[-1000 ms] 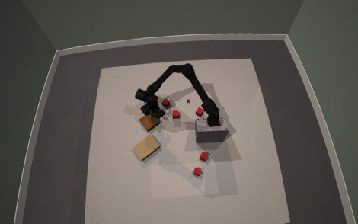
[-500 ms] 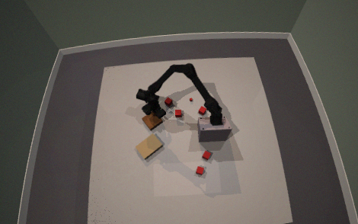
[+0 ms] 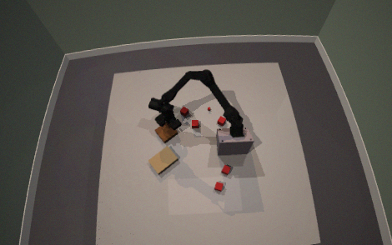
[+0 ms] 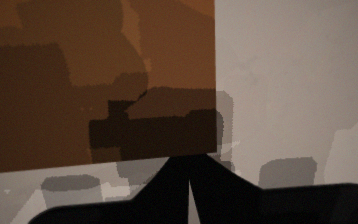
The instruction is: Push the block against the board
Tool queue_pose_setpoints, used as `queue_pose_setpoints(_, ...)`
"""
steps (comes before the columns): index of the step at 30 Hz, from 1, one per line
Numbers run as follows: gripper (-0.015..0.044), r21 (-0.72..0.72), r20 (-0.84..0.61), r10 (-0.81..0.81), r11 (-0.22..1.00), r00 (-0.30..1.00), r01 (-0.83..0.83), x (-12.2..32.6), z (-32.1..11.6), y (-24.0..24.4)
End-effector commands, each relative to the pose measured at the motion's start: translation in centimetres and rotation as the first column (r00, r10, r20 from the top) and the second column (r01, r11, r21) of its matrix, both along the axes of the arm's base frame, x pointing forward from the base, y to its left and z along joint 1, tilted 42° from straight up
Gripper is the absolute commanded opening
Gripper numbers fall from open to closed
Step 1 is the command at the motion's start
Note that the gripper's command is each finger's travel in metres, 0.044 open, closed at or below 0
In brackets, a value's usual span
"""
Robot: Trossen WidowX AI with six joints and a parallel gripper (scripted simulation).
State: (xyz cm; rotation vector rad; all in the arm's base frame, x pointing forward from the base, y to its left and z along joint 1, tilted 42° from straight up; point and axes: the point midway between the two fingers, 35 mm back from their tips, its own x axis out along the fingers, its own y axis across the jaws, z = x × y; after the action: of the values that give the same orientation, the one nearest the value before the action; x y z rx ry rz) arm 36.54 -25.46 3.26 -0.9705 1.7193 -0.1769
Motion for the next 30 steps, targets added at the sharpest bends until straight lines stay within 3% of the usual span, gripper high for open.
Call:
queue_pose_setpoints(1, 0.0000, 0.003, 0.001, -0.001, 1.000, 1.000, 0.001, -0.6, 0.3, -0.3)
queue_pose_setpoints(24, 0.0000, 0.000, 0.000, -0.001, 1.000, 1.000, 0.001, -3.7, 1.7, -1.6)
queue_pose_setpoints(30, 0.0000, 0.002, 0.001, -0.001, 1.000, 1.000, 0.001, -2.9, 5.6, 2.3)
